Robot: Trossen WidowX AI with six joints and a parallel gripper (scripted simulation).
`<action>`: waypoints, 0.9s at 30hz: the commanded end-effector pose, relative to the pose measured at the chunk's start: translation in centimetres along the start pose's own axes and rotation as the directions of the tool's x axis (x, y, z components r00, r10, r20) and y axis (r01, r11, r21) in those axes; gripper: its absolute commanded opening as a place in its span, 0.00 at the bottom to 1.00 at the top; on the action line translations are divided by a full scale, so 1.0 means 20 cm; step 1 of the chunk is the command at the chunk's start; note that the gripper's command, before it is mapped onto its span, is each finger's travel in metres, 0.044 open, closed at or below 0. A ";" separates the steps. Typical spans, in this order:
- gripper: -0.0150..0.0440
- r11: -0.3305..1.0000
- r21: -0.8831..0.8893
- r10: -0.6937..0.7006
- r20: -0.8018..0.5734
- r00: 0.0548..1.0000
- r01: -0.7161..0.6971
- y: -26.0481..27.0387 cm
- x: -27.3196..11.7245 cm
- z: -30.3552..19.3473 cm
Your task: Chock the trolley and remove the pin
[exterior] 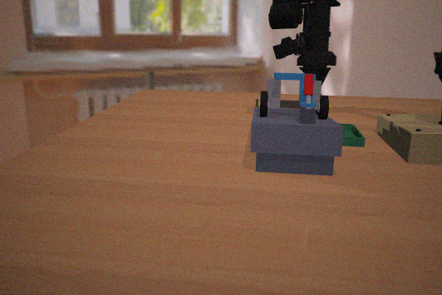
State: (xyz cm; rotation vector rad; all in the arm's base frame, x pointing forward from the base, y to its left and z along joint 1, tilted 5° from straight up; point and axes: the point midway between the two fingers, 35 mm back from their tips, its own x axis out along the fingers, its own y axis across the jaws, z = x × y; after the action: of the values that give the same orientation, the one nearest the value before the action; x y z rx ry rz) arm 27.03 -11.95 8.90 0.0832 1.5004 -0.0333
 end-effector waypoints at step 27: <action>0.58 1.000 -0.001 0.006 0.005 1.000 -0.006 0.00 -0.20 -0.02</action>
State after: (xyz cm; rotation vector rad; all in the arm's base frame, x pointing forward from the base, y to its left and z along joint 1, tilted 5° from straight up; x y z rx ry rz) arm 26.36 -12.04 11.58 0.0930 1.5120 -0.0295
